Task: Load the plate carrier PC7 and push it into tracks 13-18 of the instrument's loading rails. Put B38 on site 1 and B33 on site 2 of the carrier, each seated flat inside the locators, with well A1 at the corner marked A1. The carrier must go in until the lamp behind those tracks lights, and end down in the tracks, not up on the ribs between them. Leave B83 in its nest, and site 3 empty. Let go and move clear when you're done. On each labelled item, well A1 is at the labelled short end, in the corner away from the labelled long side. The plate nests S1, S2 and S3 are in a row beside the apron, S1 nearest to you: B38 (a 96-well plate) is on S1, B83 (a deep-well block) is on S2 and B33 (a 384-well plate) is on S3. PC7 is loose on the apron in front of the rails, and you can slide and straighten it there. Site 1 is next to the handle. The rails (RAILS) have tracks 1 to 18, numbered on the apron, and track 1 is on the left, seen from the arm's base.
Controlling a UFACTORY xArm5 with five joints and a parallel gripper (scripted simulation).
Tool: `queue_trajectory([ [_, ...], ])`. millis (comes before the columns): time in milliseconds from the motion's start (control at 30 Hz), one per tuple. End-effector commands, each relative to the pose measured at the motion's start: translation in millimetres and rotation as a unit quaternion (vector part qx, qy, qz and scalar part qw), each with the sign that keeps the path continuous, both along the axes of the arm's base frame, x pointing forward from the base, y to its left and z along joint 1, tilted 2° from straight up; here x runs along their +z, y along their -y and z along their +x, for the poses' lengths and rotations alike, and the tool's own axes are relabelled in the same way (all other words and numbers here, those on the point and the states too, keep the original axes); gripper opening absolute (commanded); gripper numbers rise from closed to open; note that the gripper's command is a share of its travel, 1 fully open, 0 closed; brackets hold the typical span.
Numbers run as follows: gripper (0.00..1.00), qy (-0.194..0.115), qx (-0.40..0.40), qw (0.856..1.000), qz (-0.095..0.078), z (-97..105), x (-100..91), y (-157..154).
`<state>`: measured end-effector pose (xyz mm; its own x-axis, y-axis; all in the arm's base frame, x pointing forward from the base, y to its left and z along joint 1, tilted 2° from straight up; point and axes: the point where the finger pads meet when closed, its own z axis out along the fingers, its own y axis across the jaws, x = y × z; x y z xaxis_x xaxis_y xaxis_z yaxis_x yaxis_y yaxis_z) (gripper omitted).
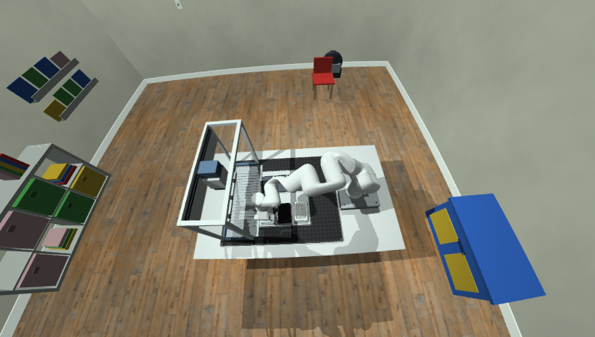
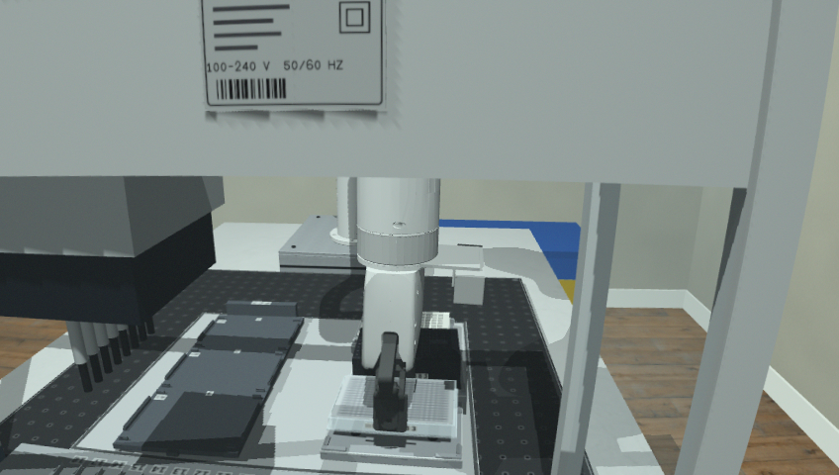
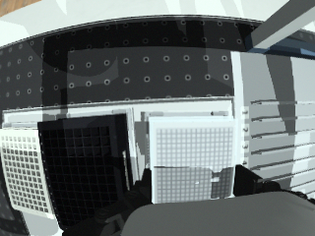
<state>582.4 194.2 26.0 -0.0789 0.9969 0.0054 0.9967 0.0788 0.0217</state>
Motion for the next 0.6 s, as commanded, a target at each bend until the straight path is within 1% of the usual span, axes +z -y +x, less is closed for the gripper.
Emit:
queue_trajectory([
  [0, 0.0, 0.0, 0.0, 1.0, 0.008, 1, 2.0, 0],
  [100, 0.0, 0.0, 0.0, 1.0, 0.008, 1, 2.0, 0],
  [567, 0.0, 0.0, 0.0, 1.0, 0.008, 1, 25.4, 0],
])
